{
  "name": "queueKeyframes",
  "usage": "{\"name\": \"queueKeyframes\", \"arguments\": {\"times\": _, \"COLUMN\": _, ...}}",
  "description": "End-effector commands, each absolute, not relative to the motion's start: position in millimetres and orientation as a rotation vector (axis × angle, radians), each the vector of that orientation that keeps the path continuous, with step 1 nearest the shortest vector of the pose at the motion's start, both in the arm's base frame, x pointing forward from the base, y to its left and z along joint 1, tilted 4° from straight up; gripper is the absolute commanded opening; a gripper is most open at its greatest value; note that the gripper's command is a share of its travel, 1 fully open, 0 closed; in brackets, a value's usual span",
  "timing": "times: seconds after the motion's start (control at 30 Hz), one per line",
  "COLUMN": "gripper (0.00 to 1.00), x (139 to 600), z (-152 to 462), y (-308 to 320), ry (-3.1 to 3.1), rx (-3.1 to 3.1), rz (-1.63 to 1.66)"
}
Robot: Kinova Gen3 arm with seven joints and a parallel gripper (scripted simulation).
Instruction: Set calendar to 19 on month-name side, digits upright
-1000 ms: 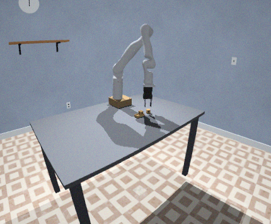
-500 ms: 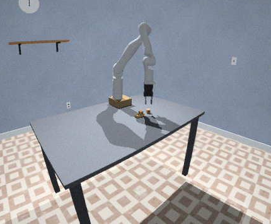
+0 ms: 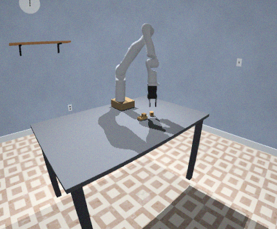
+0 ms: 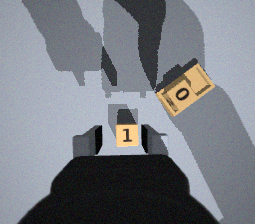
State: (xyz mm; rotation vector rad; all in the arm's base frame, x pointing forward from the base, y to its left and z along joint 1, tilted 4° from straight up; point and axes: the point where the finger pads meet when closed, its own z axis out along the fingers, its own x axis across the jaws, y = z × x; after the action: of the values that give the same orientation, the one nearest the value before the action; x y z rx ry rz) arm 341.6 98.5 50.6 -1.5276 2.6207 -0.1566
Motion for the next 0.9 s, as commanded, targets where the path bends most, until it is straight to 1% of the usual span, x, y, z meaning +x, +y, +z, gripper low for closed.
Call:
{"name": "queueKeyframes", "arguments": {"times": 0.0, "gripper": 0.87, "x": 337.8, "z": 49.4, "y": 103.5, "ry": 2.600, "rx": -1.540, "rz": -0.180}}
{"name": "queueKeyframes", "arguments": {"times": 0.53, "gripper": 0.87, "x": 334.0, "z": 51.4, "y": 99.6, "ry": 2.533, "rx": -1.493, "rz": -0.365}}
{"name": "queueKeyframes", "arguments": {"times": 0.87, "gripper": 0.87, "x": 332.6, "z": 52.8, "y": 97.1, "ry": 2.523, "rx": -1.485, "rz": -0.398}}
